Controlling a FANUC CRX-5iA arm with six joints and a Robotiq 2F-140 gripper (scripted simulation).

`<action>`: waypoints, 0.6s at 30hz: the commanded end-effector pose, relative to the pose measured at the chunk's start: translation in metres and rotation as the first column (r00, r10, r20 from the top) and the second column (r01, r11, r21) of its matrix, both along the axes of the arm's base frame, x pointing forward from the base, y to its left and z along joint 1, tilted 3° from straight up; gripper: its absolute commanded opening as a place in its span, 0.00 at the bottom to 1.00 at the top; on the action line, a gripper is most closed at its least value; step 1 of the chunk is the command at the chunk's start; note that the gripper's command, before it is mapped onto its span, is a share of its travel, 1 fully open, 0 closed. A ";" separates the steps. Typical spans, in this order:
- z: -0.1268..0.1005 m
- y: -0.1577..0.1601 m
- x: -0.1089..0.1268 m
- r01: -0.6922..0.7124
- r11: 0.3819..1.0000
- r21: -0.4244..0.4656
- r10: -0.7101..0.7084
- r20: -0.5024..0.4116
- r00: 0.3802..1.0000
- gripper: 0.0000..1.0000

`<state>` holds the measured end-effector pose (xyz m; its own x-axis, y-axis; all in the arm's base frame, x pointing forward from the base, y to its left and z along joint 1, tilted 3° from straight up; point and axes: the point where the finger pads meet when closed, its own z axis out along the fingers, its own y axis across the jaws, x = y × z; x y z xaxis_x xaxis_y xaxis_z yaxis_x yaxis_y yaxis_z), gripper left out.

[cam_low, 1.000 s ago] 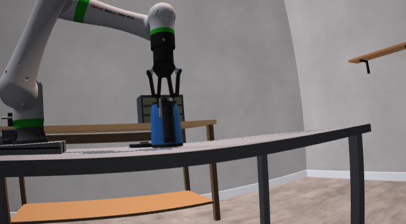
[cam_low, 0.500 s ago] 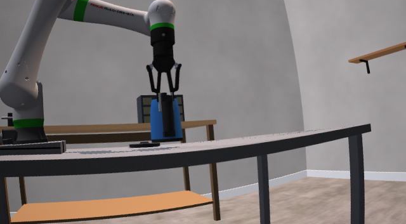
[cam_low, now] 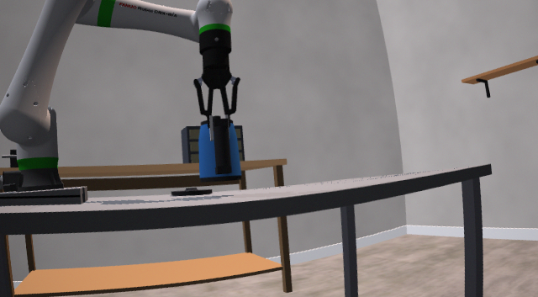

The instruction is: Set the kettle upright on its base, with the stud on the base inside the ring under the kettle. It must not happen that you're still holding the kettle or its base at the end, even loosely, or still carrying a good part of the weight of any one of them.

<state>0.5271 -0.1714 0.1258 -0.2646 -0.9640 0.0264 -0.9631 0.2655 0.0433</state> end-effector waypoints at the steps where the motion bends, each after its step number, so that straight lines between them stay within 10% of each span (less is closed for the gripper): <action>1: 0.002 0.000 0.000 0.000 1.000 0.000 0.000 0.000 1.000 0.00; 18: 0.004 0.000 0.000 0.000 1.000 0.000 0.000 0.000 1.000 0.00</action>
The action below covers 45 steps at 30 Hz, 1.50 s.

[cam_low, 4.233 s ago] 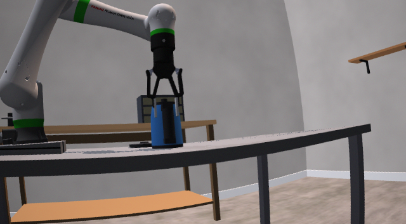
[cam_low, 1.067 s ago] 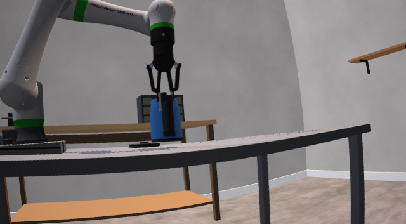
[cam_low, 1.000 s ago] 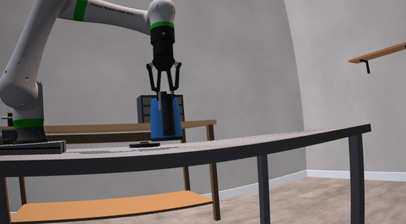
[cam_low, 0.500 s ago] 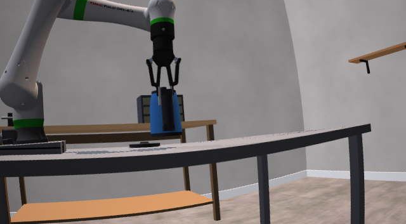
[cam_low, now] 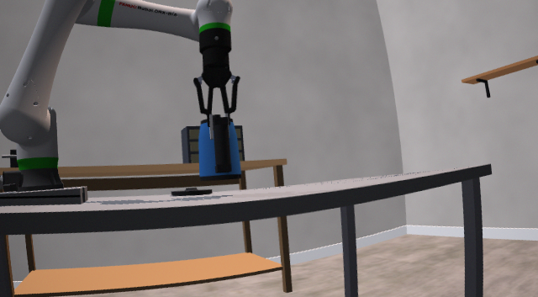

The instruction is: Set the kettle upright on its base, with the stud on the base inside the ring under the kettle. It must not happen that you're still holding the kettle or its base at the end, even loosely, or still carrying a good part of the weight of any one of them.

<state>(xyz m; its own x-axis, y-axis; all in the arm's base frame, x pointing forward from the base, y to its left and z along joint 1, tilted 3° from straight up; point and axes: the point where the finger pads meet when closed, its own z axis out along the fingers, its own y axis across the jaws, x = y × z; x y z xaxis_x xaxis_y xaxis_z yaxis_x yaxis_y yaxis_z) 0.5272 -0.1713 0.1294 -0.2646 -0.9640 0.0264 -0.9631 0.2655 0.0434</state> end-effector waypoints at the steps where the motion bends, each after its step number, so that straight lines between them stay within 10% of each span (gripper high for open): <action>1: 0.000 0.000 0.000 0.000 1.000 0.000 0.000 0.000 1.000 0.00; 45: 0.000 0.005 0.000 0.000 1.000 0.000 0.000 0.000 1.000 0.00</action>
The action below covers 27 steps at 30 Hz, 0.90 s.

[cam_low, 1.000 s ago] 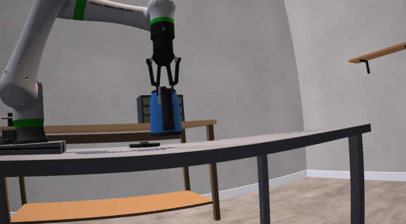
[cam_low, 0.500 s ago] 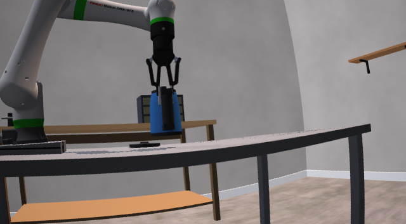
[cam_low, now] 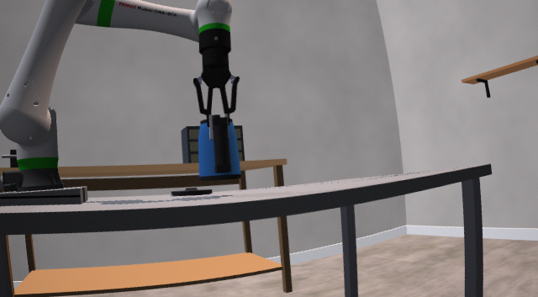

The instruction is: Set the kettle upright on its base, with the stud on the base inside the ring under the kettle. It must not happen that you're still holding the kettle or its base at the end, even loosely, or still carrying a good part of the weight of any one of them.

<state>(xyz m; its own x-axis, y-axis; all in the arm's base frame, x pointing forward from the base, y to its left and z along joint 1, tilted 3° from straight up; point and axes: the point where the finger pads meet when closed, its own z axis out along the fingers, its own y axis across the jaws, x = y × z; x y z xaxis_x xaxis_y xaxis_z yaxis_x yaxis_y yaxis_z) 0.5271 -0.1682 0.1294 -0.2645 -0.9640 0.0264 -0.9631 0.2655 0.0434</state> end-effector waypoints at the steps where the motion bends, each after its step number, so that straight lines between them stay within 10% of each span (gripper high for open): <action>1: 0.000 0.002 0.000 0.000 1.000 0.000 0.000 0.000 1.000 0.00; 27: 0.000 0.038 -0.001 0.000 1.000 0.000 0.000 0.000 1.000 0.00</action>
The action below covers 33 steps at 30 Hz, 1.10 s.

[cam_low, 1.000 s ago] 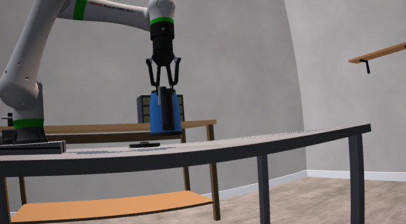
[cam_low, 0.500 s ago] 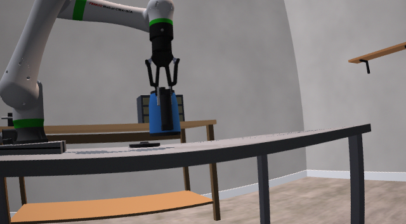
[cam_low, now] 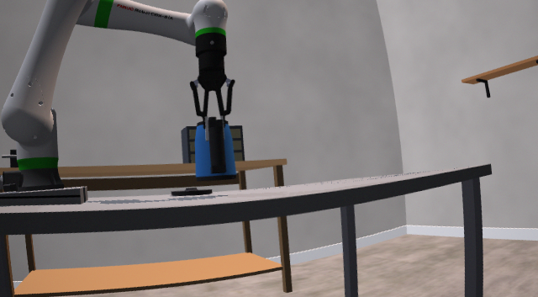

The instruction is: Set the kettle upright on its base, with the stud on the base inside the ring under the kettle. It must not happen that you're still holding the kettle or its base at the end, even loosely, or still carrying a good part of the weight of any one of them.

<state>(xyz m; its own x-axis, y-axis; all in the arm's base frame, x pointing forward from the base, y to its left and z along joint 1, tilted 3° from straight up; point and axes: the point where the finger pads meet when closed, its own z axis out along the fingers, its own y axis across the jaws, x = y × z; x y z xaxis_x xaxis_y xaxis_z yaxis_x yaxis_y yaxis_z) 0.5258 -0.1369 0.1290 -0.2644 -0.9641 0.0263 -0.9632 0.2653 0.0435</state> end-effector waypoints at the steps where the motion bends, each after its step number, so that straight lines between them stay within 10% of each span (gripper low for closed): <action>1: 0.000 0.009 0.000 0.000 1.000 0.000 0.000 0.001 1.000 0.00; 33: -0.001 0.098 -0.004 0.000 1.000 0.000 0.000 0.001 1.000 0.00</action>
<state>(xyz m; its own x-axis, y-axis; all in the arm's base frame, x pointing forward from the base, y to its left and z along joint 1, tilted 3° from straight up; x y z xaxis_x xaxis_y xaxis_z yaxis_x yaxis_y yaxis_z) 0.5220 -0.0489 0.1280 -0.2642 -0.9641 0.0262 -0.9632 0.2651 0.0436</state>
